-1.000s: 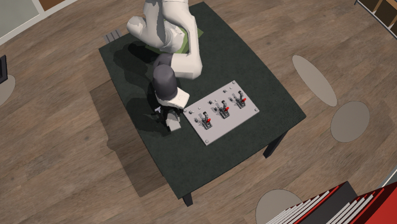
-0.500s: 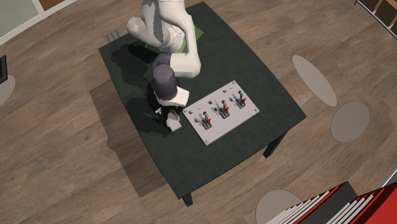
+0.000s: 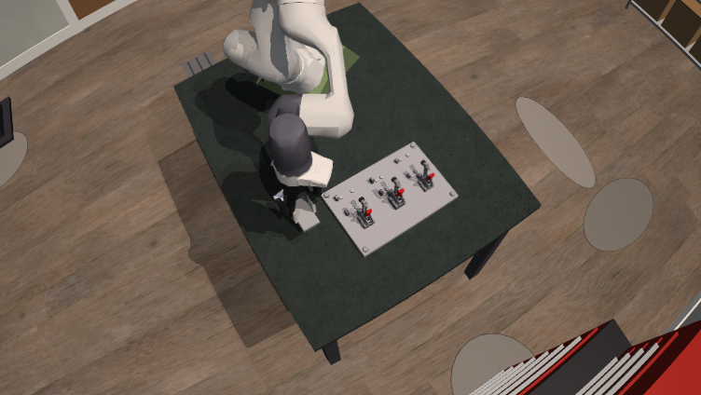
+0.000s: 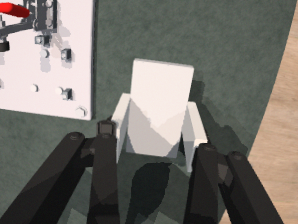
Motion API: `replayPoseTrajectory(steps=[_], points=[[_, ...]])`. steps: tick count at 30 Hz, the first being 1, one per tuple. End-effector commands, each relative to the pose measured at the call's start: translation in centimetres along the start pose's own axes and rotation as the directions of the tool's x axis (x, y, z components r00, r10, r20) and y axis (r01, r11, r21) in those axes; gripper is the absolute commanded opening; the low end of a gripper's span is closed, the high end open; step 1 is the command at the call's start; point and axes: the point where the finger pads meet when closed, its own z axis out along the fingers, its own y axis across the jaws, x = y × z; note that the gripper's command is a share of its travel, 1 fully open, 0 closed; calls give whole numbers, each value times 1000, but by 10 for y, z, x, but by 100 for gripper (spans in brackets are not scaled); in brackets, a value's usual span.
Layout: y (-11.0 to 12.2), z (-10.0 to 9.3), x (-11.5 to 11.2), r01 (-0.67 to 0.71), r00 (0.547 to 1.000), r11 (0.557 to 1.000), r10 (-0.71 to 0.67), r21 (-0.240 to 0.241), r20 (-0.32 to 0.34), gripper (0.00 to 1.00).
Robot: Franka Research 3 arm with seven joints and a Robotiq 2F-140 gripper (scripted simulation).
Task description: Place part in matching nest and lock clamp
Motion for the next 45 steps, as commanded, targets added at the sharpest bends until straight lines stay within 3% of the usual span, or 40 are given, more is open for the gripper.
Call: replayPoseTrajectory(steps=[1, 45], points=[[1, 1, 0, 10, 1000, 1000, -10, -2, -6, 0], [1, 22, -17, 10, 1000, 1000, -10, -2, -6, 0]])
